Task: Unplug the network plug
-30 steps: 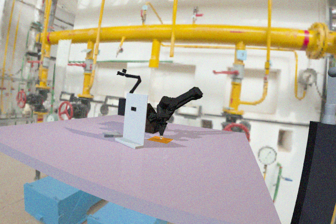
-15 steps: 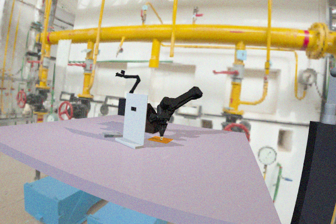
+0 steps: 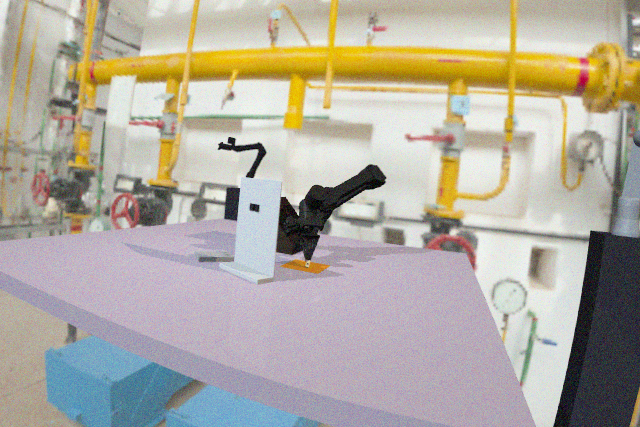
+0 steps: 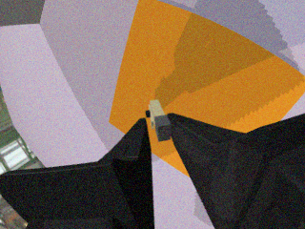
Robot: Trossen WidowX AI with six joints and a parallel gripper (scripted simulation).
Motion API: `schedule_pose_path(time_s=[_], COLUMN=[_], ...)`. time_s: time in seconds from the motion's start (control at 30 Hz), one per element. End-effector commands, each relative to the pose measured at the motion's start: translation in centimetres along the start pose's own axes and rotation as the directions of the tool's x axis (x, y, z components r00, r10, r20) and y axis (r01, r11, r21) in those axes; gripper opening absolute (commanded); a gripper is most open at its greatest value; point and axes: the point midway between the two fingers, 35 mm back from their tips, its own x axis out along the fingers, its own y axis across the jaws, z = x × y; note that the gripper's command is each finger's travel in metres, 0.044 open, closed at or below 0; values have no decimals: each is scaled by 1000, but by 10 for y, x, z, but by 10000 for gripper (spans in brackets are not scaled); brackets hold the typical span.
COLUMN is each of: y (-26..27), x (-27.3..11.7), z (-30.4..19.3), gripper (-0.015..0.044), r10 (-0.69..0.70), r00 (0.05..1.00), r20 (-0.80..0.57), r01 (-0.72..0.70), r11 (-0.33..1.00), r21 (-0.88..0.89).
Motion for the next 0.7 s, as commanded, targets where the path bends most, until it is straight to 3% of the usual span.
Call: schedule_pose_path(time_s=[0.0,0.67], y=[0,-2], x=[0,-11], z=[0,4], gripper=[156,156], r10=[0,-12], r00=[1000,1000], r20=[0,7], r01=[0,12], r11=[1000,1000], r21=[0,-1])
